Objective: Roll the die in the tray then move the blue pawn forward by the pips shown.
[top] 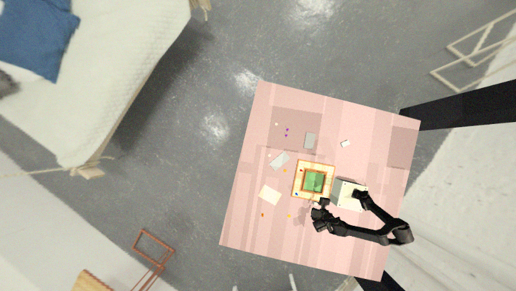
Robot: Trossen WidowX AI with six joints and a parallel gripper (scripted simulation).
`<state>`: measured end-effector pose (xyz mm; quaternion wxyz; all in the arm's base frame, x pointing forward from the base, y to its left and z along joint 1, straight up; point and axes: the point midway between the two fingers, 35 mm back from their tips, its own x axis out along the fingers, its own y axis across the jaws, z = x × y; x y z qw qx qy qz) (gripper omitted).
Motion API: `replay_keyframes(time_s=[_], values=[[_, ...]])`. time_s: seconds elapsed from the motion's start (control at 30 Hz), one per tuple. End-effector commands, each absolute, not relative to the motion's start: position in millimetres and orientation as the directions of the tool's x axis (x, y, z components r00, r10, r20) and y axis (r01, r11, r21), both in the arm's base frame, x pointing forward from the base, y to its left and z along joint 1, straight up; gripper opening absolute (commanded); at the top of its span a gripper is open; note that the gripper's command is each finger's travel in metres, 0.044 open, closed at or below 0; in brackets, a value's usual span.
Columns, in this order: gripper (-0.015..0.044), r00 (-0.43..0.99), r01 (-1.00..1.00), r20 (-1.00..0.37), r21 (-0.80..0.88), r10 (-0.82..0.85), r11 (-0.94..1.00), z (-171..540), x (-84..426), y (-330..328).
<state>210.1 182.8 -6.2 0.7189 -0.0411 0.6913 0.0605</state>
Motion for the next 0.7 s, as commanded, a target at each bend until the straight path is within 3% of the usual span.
replay_keyframes(time_s=[0.0, 0.67], values=[[0.0275, 0.025, -0.136, -0.999, 0.021, 0.025, 0.99, -18.5, 207.1, 180.4], [0.0275, 0.024, -0.137, -0.999, 0.021, 0.025, 0.99, -43.6, 207.6, 180.7]])
